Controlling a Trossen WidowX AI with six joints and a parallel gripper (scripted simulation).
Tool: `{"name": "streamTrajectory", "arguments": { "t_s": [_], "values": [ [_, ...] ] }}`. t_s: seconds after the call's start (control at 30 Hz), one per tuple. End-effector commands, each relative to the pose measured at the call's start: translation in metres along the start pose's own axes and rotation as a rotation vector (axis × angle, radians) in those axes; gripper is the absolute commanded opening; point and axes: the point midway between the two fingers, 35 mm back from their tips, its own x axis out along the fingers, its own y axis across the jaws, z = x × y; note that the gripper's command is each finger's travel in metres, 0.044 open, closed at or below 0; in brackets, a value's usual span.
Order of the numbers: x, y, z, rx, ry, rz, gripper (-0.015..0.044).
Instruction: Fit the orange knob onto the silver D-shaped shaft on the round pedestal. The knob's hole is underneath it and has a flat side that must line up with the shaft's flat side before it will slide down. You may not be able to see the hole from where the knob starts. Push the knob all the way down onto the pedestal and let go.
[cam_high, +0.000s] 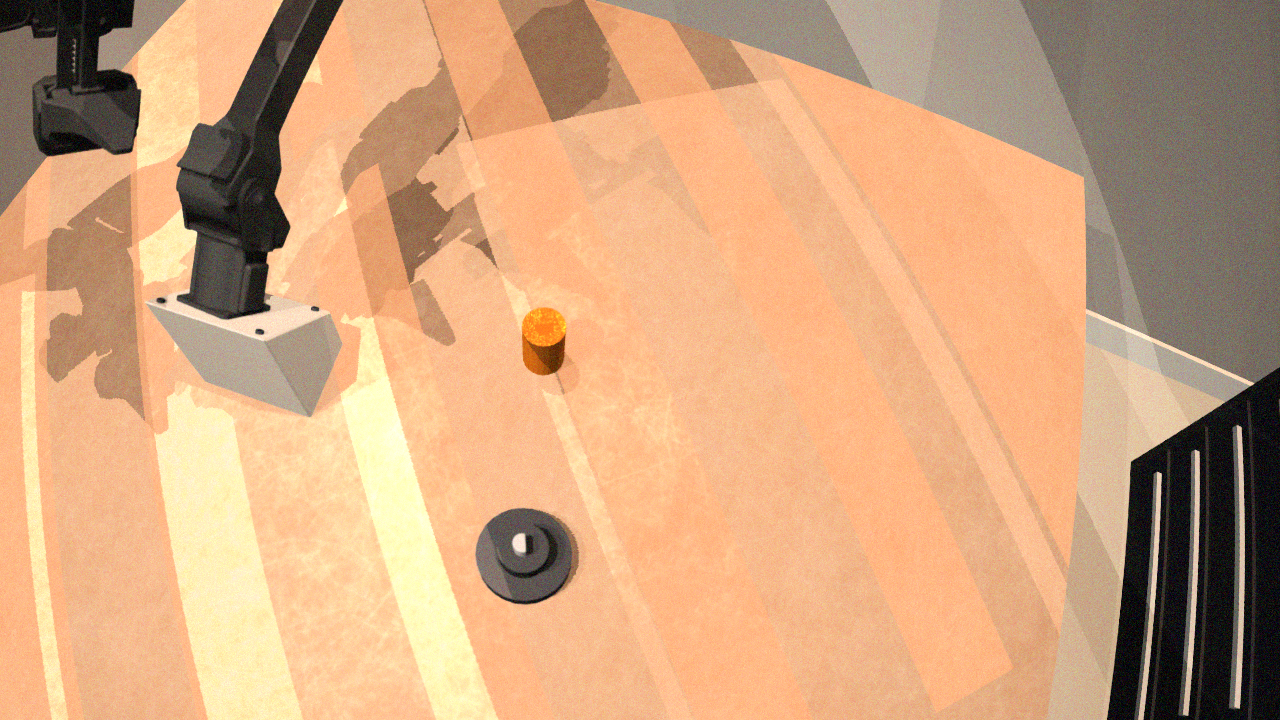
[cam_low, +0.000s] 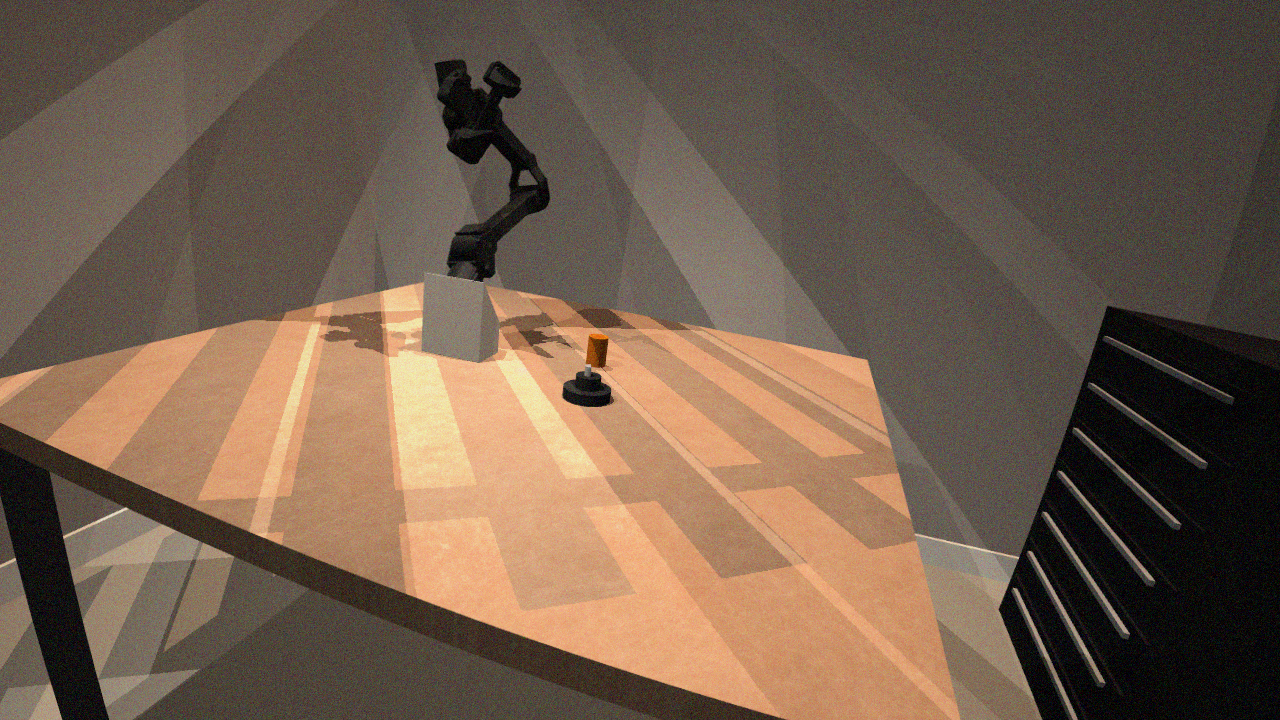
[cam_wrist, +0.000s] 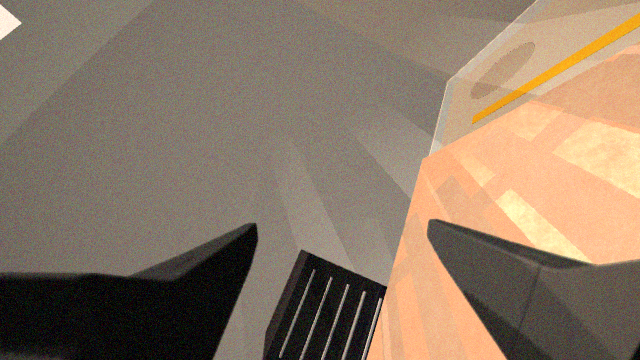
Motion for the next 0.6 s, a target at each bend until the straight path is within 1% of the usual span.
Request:
{"name": "streamTrajectory", "arguments": {
  "t_s": [0.0,0.17,0.3,0.43,0.57],
  "values": [
    [0.038,-0.009,-0.029,-0.154,0.155,-0.1,0.044],
    [0.08,-0.027,-0.079,-0.366,0.386,-0.21,0.044],
    [0.102,-0.046,-0.124,-0.55,0.593,-0.275,0.044],
    [0.115,-0.07,-0.174,-0.747,0.826,-0.321,0.044],
    [0.116,-0.098,-0.223,-0.943,1.073,-0.345,0.044]
  ]
}}
